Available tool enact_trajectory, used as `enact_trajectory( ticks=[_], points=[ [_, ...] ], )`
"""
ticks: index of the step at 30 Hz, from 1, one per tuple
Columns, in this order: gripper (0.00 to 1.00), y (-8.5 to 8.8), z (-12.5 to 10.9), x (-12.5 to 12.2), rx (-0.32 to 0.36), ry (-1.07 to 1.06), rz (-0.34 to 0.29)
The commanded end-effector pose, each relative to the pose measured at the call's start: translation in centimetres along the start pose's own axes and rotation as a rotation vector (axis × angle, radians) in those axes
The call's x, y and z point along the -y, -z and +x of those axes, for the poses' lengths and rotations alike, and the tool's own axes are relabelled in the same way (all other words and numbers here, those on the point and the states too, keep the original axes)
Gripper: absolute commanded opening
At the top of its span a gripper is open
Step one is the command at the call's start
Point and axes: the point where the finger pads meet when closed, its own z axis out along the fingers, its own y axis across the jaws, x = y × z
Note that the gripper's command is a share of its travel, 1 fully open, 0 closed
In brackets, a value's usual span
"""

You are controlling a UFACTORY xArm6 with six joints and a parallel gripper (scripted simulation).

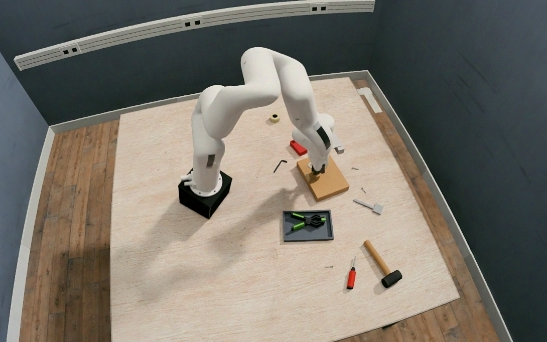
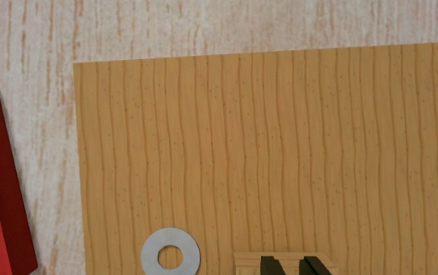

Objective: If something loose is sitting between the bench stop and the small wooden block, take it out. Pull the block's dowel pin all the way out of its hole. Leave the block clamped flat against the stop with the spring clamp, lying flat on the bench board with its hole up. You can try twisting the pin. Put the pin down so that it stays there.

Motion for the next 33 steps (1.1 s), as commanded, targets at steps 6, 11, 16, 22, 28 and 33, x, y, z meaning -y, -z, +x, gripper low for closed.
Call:
enact_trajectory(
  ticks=[6, 11, 16, 22, 28, 33],
  points=[
    [0.0, 0.1, -1.0, 0.2, -0.004, 0.036, 0.0],
    [0.0, 0.1, -1.3, 0.2, -0.004, 0.045, 0.0],
    [0.0, 0.1, -1.7, 0.3, -0.004, 0.056, 0.0],
    [0.0, 0.1, -1.9, 0.3, -0.004, 0.064, 0.0],
    [0.0, 0.1, -2.0, 0.3, -0.004, 0.067, 0.0],
    [0.0, 0.1, -2.0, 0.3, -0.004, 0.068, 0.0]
  ],
)
